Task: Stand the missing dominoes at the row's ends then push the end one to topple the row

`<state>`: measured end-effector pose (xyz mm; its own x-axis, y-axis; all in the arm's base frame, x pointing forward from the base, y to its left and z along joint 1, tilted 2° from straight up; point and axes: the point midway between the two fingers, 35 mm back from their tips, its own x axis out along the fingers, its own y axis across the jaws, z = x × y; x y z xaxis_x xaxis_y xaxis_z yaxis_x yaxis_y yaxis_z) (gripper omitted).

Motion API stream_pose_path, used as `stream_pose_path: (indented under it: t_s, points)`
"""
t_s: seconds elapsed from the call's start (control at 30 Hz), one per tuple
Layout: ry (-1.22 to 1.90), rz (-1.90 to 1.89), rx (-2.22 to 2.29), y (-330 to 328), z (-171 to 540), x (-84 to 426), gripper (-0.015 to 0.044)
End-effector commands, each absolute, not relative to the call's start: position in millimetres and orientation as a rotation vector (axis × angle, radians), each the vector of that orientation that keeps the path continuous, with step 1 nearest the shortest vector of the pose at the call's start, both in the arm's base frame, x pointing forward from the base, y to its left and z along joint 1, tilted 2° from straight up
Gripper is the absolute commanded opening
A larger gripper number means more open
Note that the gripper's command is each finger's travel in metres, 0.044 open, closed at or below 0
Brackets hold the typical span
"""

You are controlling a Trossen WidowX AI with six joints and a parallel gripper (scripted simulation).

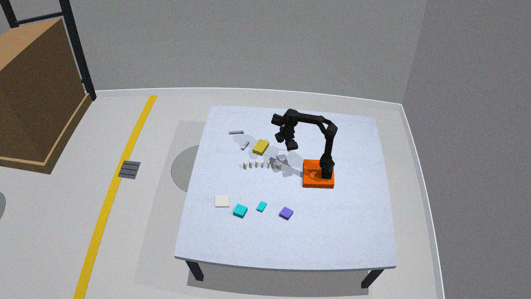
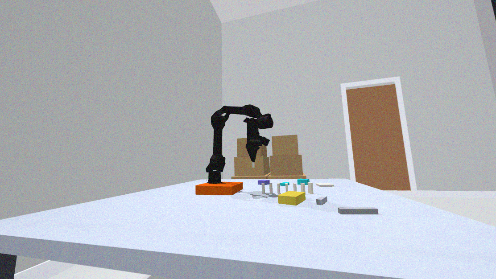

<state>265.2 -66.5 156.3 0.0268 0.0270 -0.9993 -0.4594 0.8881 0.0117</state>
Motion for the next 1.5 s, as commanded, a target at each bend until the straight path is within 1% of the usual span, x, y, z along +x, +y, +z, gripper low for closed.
stream_pose_path:
  t_s: [0.0,0.47,0.93,1.33,1.47]
  points:
    - [1.522,0.069,-0.053,-27.1,163.1,259.2,0.0107]
    - [1.522,0.069,-0.053,-27.2,160.0,260.1,0.0107]
    - [1.521,0.069,-0.053,-27.2,94.0,271.2,0.0107]
    - [1.522,0.069,-0.053,-25.7,38.4,266.5,0.0107]
    - [1.522,0.069,-0.053,-25.5,31.9,265.1,0.0107]
